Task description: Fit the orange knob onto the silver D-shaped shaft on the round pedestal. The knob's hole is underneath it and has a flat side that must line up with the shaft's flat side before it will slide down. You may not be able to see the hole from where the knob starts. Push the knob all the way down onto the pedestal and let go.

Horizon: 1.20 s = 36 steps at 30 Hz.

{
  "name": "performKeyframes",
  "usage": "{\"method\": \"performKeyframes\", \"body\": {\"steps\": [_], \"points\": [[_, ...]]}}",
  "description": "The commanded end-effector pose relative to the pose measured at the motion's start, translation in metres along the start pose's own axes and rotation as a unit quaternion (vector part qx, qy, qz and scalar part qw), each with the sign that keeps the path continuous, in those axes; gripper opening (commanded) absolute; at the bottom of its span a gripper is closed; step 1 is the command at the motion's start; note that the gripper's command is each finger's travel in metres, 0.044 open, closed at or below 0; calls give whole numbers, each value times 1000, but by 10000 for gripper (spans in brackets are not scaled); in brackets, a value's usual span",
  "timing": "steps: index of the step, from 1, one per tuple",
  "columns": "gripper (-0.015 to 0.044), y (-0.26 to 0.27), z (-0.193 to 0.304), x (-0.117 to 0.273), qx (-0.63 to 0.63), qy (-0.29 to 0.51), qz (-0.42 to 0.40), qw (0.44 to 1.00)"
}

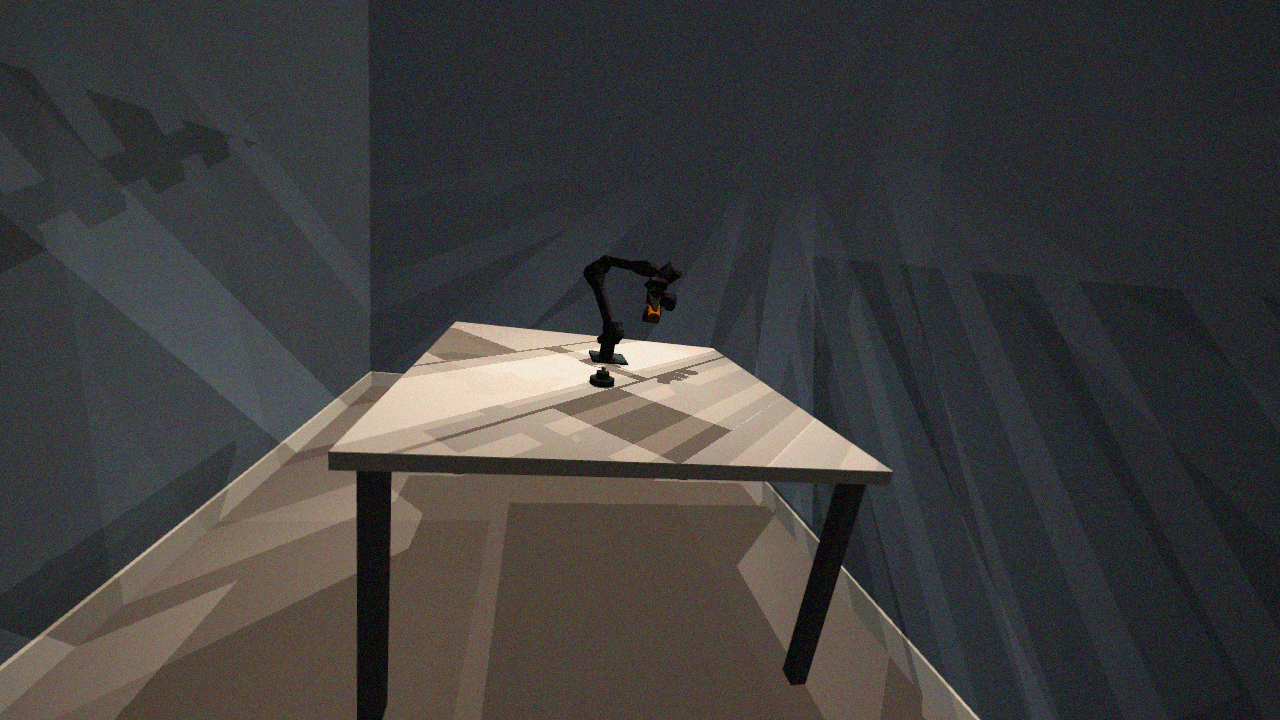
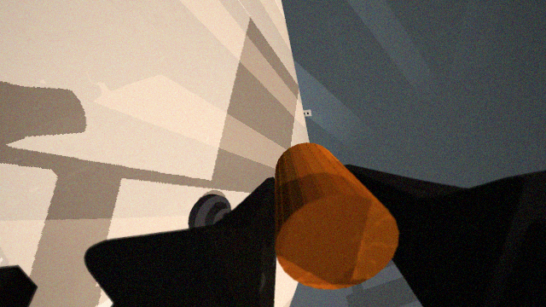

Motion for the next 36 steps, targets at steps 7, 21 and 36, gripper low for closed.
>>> {"method": "performKeyframes", "body": {"steps": [7, 21, 36], "points": [[0, -1, 0, 0, -2, -1, 0, 1000], [0, -1, 0, 0, -2, -1, 0, 1000], [0, 3, -1, -10, -4, -14, -57, 998]]}}
Point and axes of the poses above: the point midway between the two fingers, 35 mm back from their tips, its own x axis back along the fingers, its own y axis across the jaws, z = x × y, the point moved 5 cm from there along x, back along the fingers, and after that the axes turned 12 degrees about x, right-handed, at the moved point
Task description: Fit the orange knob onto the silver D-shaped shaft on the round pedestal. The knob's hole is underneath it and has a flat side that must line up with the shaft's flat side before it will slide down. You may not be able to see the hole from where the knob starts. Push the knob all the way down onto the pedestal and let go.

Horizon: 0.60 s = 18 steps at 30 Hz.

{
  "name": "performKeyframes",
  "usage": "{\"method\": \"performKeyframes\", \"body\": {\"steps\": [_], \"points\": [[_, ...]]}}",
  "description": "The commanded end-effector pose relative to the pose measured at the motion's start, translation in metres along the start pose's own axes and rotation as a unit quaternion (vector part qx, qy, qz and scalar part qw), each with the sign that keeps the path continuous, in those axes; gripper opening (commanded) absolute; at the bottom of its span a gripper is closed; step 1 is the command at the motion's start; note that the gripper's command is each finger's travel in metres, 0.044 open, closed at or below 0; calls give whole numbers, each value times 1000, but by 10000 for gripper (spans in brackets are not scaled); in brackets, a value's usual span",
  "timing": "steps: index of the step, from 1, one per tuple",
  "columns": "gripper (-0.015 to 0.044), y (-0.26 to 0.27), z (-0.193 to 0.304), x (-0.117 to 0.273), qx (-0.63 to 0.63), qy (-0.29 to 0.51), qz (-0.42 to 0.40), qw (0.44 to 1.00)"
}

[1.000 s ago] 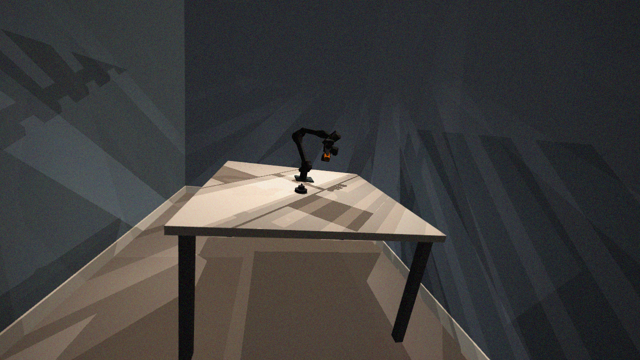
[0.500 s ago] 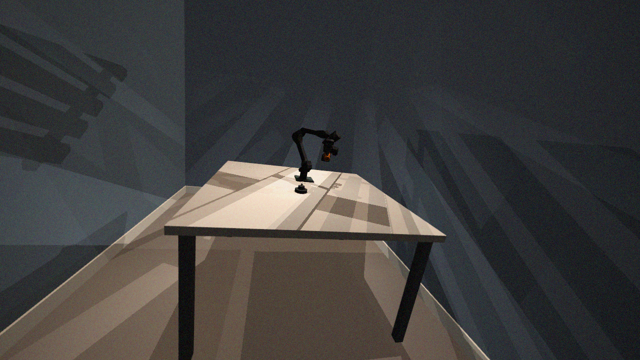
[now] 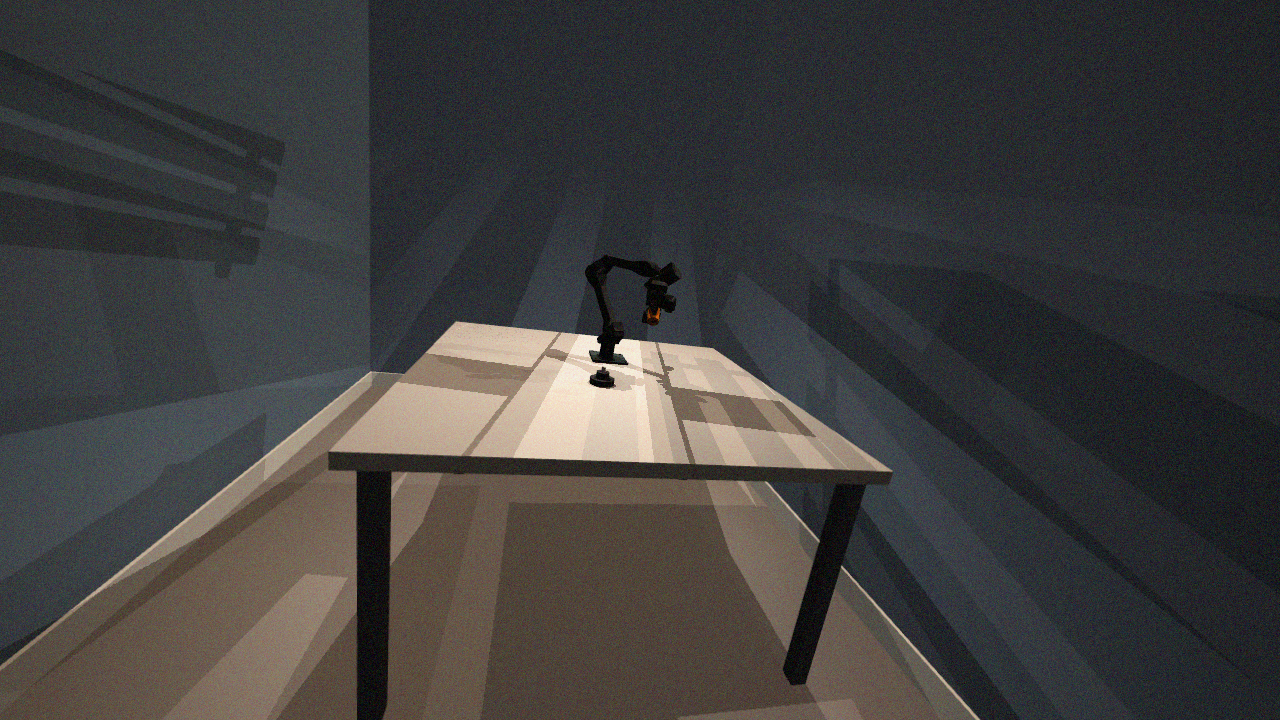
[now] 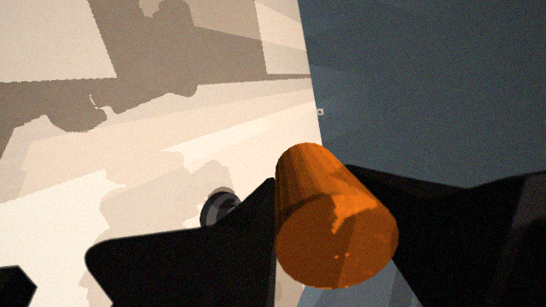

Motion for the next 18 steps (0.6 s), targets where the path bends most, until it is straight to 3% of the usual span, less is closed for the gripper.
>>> {"method": "performKeyframes", "body": {"steps": [1, 18], "points": [[0, -3, 0, -6, -7, -10, -40, 999], [0, -2, 0, -42, -6, -56, -253, 966]]}}
Point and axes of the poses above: the point midway between the two fingers, 35 mm back from their tips, its own x axis back along the fingers, its own y axis across the jaws, z = x × y, the point moved 5 cm from there along x, back along the fingers, and after that the axes turned 12 degrees about x, right-handed, at the moved point
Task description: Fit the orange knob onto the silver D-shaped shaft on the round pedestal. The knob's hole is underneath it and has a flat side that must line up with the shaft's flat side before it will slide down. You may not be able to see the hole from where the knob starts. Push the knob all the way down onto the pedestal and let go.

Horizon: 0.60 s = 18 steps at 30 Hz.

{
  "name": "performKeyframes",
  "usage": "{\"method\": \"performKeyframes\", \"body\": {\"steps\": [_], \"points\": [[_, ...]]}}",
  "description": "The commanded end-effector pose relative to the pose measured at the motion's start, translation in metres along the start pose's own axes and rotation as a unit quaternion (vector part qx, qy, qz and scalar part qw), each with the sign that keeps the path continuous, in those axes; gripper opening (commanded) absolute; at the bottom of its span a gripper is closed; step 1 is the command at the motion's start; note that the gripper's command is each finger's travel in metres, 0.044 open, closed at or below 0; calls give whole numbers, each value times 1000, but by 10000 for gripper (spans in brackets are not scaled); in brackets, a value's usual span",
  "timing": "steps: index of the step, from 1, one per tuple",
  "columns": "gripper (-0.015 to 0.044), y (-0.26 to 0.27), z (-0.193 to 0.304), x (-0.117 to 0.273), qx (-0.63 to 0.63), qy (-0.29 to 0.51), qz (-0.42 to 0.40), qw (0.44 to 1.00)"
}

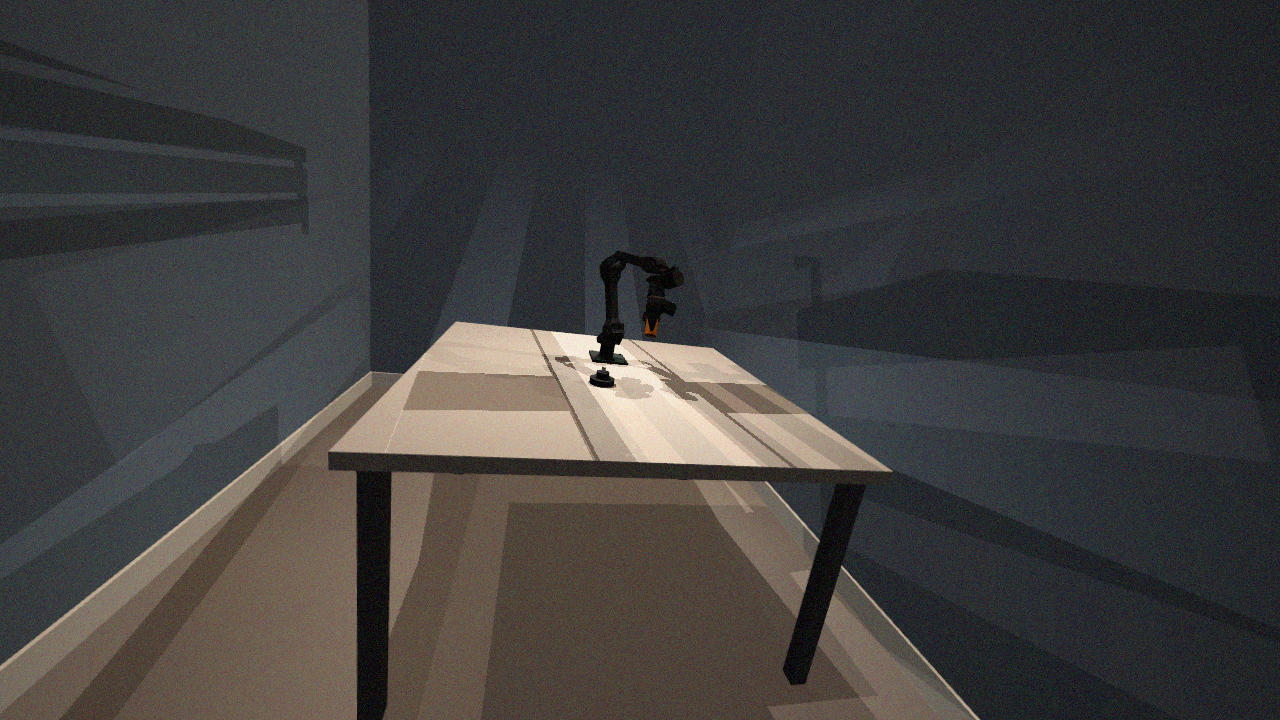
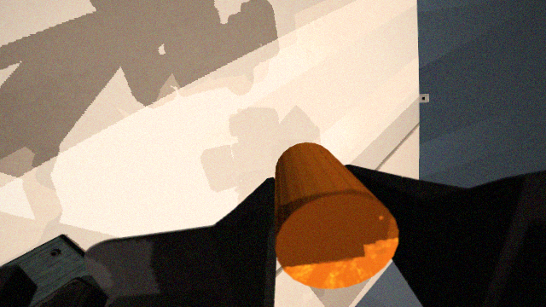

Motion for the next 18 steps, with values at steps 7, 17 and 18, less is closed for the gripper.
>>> {"method": "performKeyframes", "body": {"steps": [7, 17, 18], "points": [[0, -11, 2, -19, -2, -29, -115, 993], [0, -18, 3, -41, -1, -50, -217, 975], [0, -18, 3, -43, -1, -53, -227, 973]]}}
Point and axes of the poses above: the point midway between the two fingers, 35 mm back from their tips, its own x axis back along the fingers, its own y axis across the jaws, z = x × y, the point moved 5 cm from there along x, back along the fingers, and after that the axes turned 12 degrees about x, right-handed, at the moved point
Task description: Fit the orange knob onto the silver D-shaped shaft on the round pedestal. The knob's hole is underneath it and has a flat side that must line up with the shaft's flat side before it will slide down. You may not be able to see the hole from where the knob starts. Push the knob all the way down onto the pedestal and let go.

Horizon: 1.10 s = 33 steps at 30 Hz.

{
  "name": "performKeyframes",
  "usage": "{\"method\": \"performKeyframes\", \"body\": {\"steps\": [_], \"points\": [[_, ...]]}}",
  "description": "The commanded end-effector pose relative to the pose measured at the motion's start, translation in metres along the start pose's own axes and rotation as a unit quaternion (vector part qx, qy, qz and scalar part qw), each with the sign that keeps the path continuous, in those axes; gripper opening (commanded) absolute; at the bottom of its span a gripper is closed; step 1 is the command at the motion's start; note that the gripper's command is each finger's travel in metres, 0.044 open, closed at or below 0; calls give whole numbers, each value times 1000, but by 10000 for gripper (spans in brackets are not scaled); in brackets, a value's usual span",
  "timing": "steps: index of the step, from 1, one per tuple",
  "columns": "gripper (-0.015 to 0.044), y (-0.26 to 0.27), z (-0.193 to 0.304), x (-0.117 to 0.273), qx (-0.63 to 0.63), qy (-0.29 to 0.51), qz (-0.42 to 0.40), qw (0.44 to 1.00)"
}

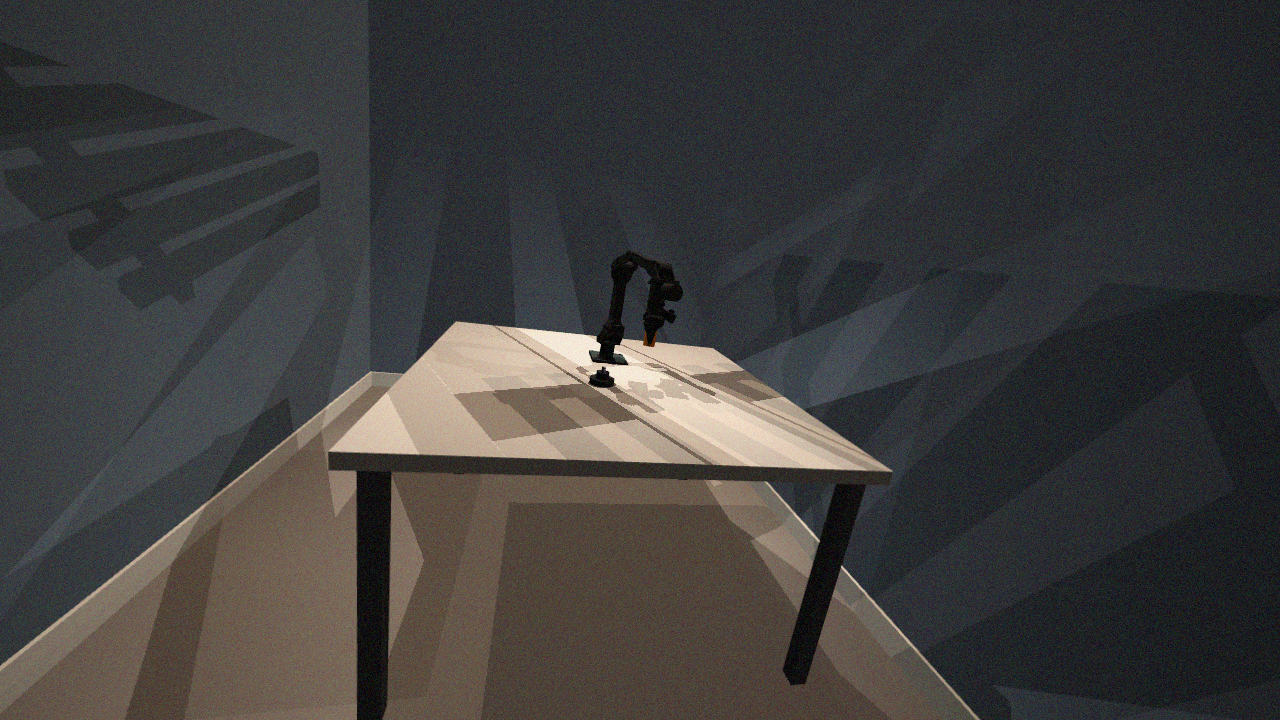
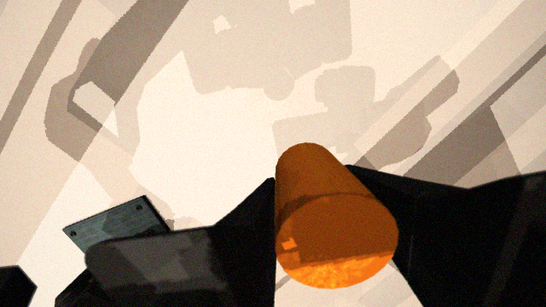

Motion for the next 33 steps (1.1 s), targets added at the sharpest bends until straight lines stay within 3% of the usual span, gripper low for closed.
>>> {"method": "performKeyframes", "body": {"steps": [1, 33], "points": [[0, -8, 1, -5, 0, -14, -39, 999], [0, -10, -5, -134, 1, -18, -48, 999]]}}
Point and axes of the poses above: the point midway between the two fingers, 35 mm back from their tips, its own x axis back along the fingers, its own y axis across the jaws, z = x × y, the point moved 5 cm from there along x, back along the fingers, and after that the axes turned 12 degrees about x, right-handed, at the moved point
